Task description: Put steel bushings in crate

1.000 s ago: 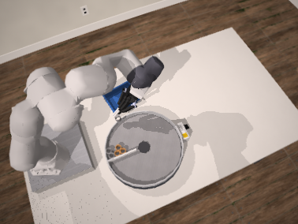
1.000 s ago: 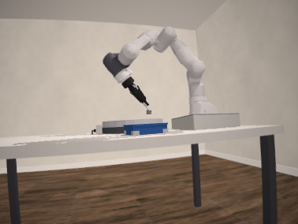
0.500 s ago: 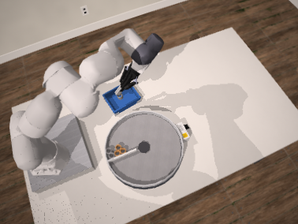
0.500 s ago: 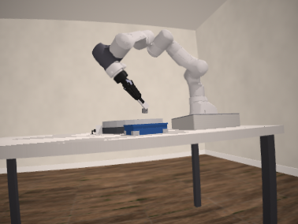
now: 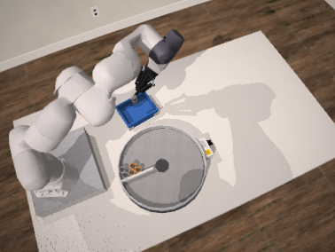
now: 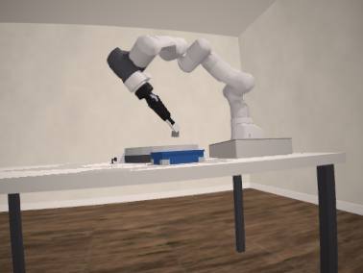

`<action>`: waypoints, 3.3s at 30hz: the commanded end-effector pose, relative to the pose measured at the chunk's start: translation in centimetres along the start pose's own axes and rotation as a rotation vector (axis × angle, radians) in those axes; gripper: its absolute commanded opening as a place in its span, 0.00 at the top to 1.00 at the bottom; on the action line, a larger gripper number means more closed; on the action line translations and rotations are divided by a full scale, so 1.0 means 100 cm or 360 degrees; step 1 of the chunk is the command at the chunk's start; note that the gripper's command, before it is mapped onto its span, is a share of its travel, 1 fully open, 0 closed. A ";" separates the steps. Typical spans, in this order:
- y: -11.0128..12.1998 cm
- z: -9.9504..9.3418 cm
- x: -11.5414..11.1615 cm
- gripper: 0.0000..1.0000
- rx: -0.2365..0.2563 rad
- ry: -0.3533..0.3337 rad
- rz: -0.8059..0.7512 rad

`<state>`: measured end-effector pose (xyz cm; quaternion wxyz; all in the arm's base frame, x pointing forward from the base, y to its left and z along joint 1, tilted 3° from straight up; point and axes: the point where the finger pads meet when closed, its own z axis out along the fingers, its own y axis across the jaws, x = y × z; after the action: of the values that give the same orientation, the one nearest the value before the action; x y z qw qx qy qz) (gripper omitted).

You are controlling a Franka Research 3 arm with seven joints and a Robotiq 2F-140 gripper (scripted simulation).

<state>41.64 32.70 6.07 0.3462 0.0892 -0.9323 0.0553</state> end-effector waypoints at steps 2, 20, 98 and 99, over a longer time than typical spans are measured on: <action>0.001 0.000 0.002 1.00 -0.0001 0.0016 0.0045; 0.001 0.000 0.002 1.00 -0.0001 0.0016 0.0045; -0.001 0.043 -0.034 1.00 -0.0001 0.0016 0.0045; -0.002 0.043 -0.034 1.00 -0.0001 0.0016 0.0045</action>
<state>41.29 32.43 0.70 0.3517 0.0734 -0.9313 0.0600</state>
